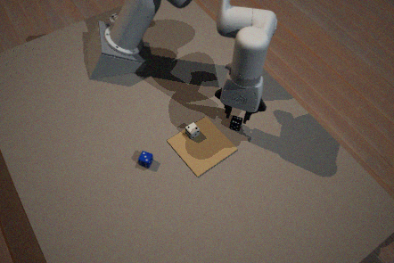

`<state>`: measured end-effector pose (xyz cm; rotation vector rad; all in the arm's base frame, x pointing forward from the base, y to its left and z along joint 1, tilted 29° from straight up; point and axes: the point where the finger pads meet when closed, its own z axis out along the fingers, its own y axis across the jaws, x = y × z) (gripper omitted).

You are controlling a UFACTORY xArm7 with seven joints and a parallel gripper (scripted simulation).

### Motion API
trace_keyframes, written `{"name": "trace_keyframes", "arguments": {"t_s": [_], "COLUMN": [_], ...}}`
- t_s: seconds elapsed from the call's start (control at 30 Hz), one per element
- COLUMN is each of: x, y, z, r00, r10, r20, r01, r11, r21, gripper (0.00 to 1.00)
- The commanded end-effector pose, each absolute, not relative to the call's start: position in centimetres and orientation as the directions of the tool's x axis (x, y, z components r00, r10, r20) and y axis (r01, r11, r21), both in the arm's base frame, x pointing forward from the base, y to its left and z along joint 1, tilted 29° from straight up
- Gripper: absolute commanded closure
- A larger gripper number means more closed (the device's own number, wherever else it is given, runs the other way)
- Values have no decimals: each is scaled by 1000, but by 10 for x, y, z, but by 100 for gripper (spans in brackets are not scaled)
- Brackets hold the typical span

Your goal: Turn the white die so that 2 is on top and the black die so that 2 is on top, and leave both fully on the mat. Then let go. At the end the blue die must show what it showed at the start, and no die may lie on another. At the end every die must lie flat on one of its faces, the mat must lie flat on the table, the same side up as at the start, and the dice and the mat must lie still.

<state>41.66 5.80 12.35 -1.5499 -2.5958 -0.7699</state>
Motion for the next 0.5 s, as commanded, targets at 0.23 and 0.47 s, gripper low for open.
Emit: {"name": "trace_keyframes", "arguments": {"t_s": [0.23,0.47], "x": [419,419], "y": [59,59], "z": [121,121], "r00": [-505,-505], "r10": [822,822], "r20": [262,262], "r01": [832,832], "r11": [383,383], "r21": [401,401], "gripper": [53,53]}}
